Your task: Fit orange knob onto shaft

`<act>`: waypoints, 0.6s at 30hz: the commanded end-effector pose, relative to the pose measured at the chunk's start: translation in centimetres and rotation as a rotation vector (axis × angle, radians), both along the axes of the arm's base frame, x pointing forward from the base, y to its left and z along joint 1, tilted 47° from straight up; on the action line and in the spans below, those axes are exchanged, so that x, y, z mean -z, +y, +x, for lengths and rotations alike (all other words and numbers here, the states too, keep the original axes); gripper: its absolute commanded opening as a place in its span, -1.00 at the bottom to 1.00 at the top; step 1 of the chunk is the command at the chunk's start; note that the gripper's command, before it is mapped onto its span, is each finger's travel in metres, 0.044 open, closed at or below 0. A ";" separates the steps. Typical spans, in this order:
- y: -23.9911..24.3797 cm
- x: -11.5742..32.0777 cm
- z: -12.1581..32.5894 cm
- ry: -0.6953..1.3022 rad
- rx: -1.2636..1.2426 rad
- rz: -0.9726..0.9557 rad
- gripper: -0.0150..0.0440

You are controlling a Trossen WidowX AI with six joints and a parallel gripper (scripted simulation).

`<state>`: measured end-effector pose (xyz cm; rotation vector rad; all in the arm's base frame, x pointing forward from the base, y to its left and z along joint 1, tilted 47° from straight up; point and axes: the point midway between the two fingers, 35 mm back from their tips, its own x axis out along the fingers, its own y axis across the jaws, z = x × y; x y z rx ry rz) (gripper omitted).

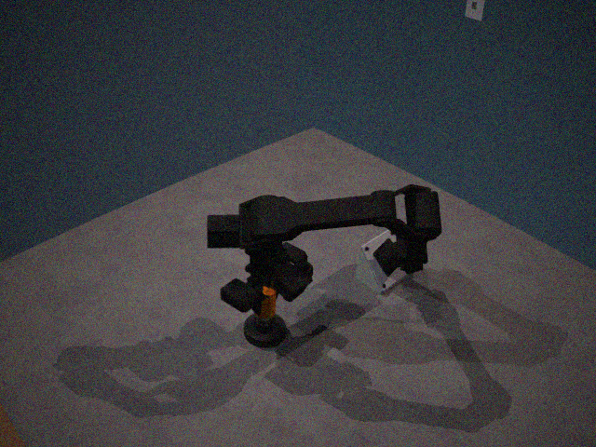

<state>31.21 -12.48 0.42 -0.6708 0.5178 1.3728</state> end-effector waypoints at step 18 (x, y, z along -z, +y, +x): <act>0.0 0.1 0.1 0.038 0.038 0.007 -0.49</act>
